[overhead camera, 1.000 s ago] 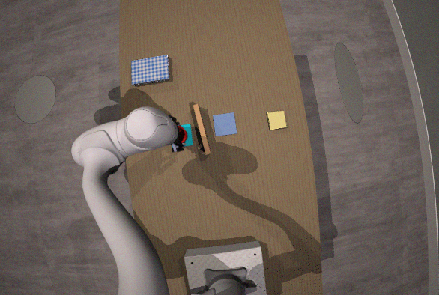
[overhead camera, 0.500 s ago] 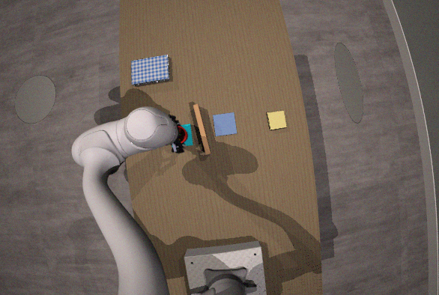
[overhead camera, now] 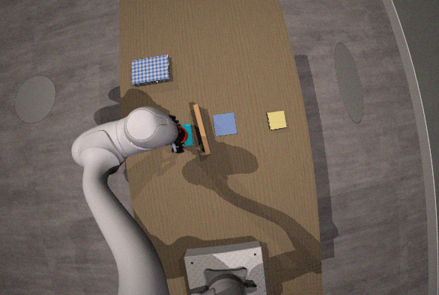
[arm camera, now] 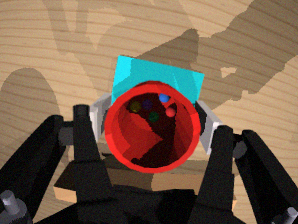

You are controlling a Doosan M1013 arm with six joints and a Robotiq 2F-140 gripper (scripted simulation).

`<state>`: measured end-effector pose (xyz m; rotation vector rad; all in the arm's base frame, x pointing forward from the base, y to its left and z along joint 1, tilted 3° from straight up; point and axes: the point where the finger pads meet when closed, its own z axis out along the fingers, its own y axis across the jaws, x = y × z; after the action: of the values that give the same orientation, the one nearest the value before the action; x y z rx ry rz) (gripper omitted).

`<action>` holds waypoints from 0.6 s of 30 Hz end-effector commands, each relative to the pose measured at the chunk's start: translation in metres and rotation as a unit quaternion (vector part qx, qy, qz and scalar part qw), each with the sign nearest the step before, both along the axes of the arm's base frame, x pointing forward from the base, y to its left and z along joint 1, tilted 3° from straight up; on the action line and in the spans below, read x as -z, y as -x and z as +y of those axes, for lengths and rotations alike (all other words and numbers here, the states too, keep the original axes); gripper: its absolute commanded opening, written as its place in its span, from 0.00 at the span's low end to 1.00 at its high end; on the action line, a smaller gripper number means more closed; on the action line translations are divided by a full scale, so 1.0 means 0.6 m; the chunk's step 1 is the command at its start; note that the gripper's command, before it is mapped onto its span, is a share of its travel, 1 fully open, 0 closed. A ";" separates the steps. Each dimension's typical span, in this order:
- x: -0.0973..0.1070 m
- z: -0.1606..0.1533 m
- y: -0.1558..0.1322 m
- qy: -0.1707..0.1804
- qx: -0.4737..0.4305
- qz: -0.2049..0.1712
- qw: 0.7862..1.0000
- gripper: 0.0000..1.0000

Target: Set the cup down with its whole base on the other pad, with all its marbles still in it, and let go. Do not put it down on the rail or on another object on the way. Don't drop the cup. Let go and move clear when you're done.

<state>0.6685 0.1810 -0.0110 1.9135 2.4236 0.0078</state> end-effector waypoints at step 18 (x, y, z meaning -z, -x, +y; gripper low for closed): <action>-0.004 0.000 0.000 0.000 0.000 0.000 1.000 0.59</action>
<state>0.6684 0.1810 -0.0100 1.9135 2.4236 0.0078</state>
